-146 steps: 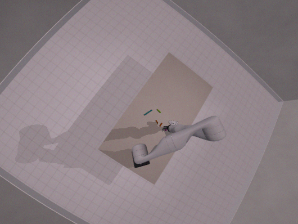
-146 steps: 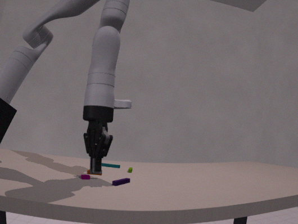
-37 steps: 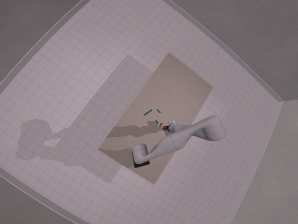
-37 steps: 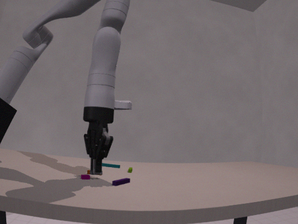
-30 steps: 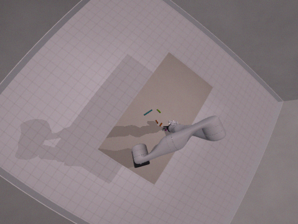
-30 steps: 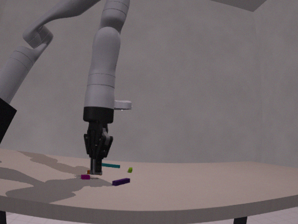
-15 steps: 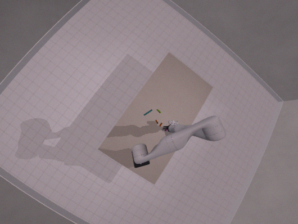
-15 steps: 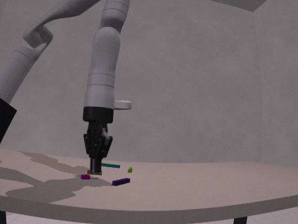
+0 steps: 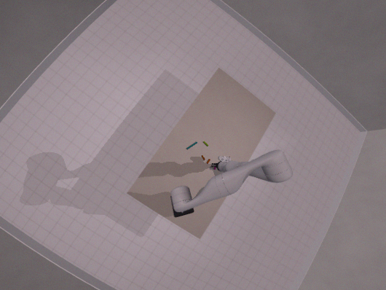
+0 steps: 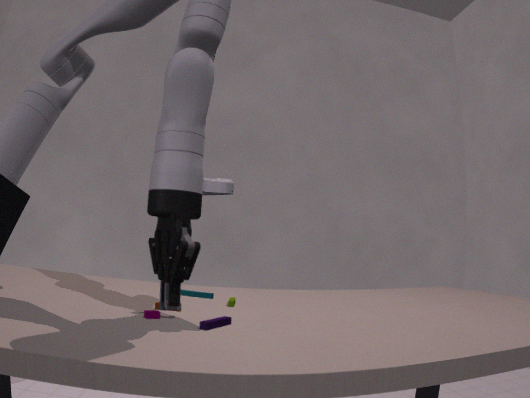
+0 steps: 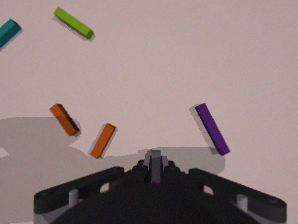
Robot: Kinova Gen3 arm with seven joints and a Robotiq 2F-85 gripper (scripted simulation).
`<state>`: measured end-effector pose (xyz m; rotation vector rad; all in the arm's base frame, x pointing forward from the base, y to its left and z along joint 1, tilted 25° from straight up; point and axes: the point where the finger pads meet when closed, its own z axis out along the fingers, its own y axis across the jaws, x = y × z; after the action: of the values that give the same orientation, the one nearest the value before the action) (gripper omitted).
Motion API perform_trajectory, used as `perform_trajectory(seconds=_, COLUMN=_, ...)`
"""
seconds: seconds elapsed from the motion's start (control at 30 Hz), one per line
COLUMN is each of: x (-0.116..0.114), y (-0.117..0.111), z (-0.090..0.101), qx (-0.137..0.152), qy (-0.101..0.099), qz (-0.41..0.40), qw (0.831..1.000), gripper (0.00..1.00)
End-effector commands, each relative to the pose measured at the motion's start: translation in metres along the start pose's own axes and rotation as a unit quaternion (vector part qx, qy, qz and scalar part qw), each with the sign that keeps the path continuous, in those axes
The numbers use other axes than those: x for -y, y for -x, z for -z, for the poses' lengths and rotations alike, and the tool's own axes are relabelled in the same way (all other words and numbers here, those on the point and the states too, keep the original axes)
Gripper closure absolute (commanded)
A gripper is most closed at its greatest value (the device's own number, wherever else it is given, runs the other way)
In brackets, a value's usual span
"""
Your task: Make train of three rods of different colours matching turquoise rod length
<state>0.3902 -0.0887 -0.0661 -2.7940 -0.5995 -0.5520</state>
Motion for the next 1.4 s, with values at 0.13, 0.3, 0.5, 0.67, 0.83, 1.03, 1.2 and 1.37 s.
perform_trajectory(seconds=0.13, x=0.000, y=0.002, z=-0.001, qx=0.000, qy=0.001, qz=-0.006, qw=1.000, gripper=0.95)
perform_trajectory(seconds=0.3, x=-0.002, y=0.001, z=-0.003, qx=-0.001, qy=0.002, qz=-0.006, qw=1.000, gripper=0.95)
perform_trajectory(seconds=0.5, x=-0.002, y=0.001, z=-0.009, qx=-0.001, qy=0.002, qz=-0.006, qw=1.000, gripper=0.95)
perform_trajectory(seconds=0.67, x=-0.002, y=0.001, z=-0.011, qx=-0.001, qy=0.002, qz=-0.006, qw=1.000, gripper=0.95)
perform_trajectory(seconds=0.83, x=-0.002, y=0.001, z=-0.012, qx=-0.001, qy=0.002, qz=-0.006, qw=1.000, gripper=0.95)
perform_trajectory(seconds=1.03, x=-0.002, y=0.001, z=-0.012, qx=-0.001, qy=0.002, qz=-0.006, qw=1.000, gripper=0.95)
perform_trajectory(seconds=1.2, x=-0.002, y=0.001, z=-0.012, qx=-0.001, qy=0.002, qz=-0.006, qw=1.000, gripper=0.95)
perform_trajectory(seconds=1.37, x=-0.002, y=0.001, z=-0.012, qx=-0.001, qy=0.002, qz=-0.006, qw=1.000, gripper=0.95)
